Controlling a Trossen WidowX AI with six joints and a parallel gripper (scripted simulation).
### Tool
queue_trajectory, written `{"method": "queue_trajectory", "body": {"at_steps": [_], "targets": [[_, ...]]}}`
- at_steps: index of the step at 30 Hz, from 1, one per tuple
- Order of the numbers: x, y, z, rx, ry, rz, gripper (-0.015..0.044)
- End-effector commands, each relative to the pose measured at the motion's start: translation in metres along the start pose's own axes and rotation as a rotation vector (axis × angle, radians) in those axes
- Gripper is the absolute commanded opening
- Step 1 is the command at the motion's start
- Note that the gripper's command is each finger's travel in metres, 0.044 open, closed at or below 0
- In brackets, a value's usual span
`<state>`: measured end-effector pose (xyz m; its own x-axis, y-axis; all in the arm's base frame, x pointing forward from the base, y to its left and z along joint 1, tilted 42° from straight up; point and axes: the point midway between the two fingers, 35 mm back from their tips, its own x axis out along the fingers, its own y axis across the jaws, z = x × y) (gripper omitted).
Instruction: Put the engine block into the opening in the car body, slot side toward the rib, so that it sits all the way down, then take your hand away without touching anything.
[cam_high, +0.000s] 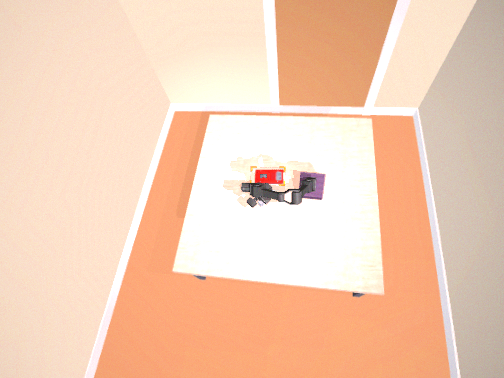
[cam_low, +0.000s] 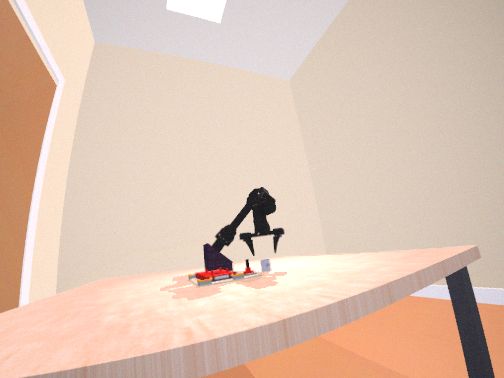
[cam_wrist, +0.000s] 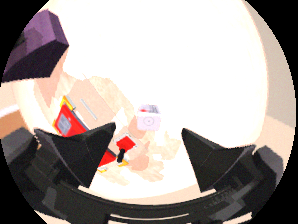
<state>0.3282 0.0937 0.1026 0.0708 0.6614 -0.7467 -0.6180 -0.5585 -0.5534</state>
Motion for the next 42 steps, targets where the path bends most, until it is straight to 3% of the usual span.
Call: {"method": "queue_trajectory", "body": {"at_steps": [1, 34, 42], "targets": [[0.006, 0.0, 0.0, 0.007, -0.004, -0.003, 0.044], [0.056, 0.001, 0.0, 0.007, -0.006, -0.005, 0.044], [0.056, 0.001, 0.0, 0.007, -0.006, -0.005, 0.023]]}}
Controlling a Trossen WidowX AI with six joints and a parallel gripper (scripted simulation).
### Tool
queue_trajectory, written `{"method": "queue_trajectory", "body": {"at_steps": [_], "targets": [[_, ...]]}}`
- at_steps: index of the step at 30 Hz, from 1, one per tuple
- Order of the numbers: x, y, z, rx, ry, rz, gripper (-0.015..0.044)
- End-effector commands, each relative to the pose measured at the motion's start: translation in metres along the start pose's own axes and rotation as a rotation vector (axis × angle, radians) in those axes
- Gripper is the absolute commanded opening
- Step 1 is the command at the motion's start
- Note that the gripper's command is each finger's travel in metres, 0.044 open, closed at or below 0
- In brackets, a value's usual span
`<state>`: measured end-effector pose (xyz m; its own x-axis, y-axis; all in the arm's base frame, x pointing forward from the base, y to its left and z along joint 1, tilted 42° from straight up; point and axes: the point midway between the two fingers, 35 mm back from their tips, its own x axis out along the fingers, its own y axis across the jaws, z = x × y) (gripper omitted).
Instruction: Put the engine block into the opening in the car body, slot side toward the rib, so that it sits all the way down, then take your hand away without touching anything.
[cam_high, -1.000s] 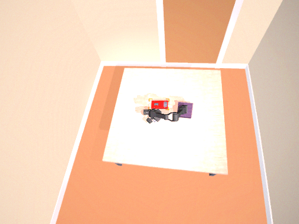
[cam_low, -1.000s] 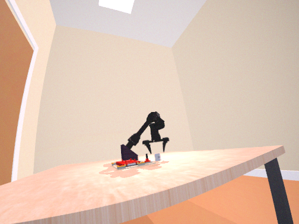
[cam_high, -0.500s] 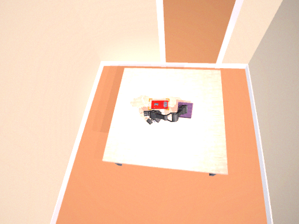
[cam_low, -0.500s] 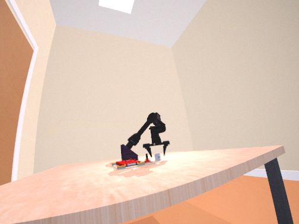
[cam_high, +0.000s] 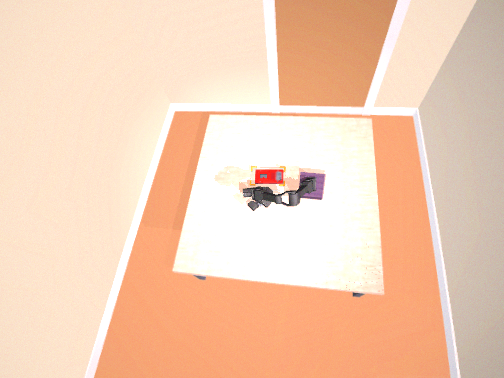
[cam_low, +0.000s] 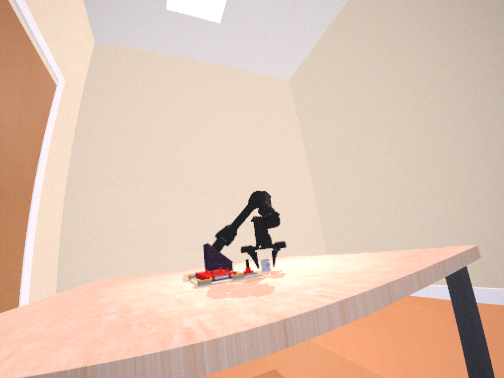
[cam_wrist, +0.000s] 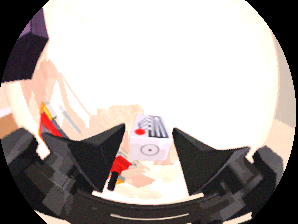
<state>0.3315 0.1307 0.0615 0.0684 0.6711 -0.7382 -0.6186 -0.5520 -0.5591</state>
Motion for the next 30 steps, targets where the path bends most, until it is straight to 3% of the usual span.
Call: {"method": "queue_trajectory", "body": {"at_steps": [1, 3, 11, 15, 30], "targets": [[0.001, 0.001, -0.001, 0.005, 0.004, 0.003, 0.0204], [0.001, 0.001, -0.001, 0.005, 0.004, 0.003, 0.0151], [0.001, 0.001, -0.001, 0.005, 0.004, 0.003, 0.0098], [-0.004, 0.0, -0.002, 0.005, 0.005, 0.004, 0.0], [-0.049, -0.003, -0.012, 0.004, 0.012, 0.012, 0.0]]}}
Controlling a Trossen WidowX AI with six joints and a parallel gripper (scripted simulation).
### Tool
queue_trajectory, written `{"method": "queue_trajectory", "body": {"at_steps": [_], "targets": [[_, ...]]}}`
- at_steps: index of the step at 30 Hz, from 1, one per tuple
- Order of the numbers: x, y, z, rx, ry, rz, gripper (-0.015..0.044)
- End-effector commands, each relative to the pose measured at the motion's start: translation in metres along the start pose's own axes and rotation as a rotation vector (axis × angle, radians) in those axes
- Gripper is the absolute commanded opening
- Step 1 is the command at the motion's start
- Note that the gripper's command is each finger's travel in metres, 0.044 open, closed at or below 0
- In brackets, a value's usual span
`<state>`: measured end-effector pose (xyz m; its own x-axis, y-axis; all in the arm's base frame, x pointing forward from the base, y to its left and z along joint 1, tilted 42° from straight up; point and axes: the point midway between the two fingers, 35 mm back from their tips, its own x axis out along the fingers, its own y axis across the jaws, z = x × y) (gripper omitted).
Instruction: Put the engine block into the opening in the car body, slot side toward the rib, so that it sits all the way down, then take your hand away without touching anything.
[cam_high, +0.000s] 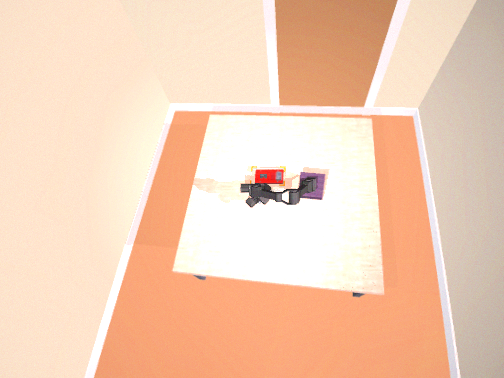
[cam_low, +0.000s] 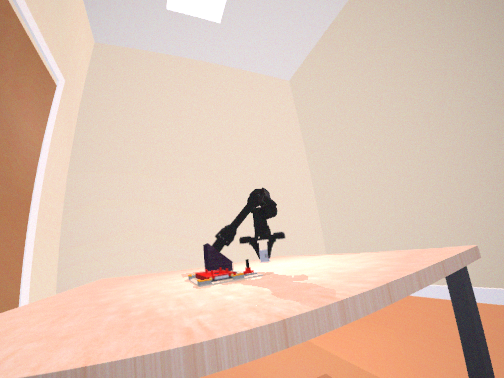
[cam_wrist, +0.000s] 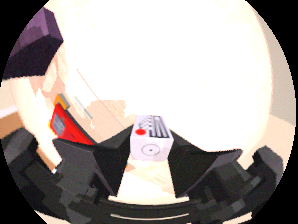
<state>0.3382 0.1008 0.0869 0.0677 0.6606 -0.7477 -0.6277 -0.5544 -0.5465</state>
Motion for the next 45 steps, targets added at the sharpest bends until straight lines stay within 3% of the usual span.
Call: {"method": "queue_trajectory", "body": {"at_steps": [1, 25, 30, 45], "targets": [[-0.014, -0.001, -0.002, -0.006, 0.004, 0.001, 0.0], [-0.091, 0.002, -0.002, -0.005, 0.0, -0.001, 0.0], [-0.093, 0.002, 0.0, 0.009, 0.0, -0.002, 0.0], [-0.083, -0.001, 0.001, 0.492, -0.001, -0.002, 0.0]]}}
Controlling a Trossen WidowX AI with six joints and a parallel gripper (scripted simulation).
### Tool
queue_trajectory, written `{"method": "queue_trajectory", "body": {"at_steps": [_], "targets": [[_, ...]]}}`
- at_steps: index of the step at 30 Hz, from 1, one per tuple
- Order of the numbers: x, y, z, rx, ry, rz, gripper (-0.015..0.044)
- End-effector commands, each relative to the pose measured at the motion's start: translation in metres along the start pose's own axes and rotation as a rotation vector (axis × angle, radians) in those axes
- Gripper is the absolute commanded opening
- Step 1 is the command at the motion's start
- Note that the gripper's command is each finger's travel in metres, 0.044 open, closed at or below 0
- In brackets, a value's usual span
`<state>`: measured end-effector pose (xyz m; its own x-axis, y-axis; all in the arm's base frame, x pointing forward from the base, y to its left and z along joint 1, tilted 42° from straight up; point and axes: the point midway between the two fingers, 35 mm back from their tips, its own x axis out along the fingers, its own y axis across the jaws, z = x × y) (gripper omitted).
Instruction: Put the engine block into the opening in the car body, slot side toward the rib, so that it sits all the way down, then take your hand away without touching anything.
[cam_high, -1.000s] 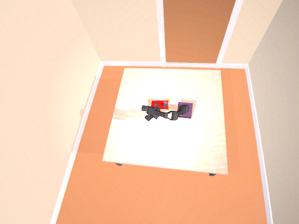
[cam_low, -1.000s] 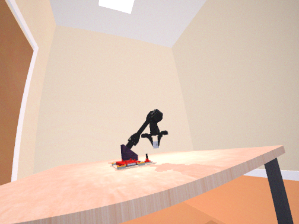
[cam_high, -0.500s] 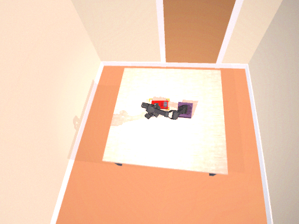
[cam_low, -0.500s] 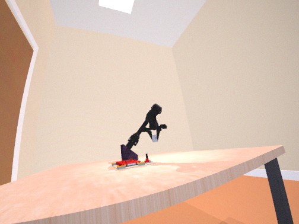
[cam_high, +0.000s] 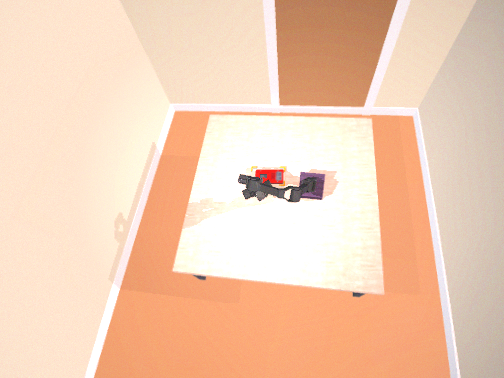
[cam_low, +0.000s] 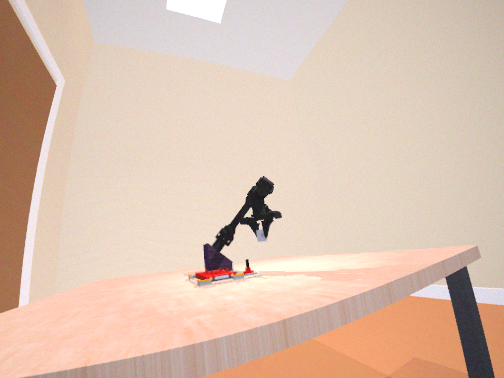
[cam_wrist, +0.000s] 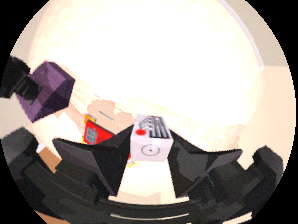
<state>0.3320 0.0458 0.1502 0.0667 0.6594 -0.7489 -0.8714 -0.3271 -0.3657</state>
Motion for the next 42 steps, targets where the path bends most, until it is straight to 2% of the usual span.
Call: {"method": "queue_trajectory", "body": {"at_steps": [1, 42], "targets": [[0.0013, -0.0007, 0.0008, 0.146, -0.002, -0.004, 0.0], [0.0088, -0.0021, 0.0031, 1.558, -0.005, -0.002, 0.0]]}}
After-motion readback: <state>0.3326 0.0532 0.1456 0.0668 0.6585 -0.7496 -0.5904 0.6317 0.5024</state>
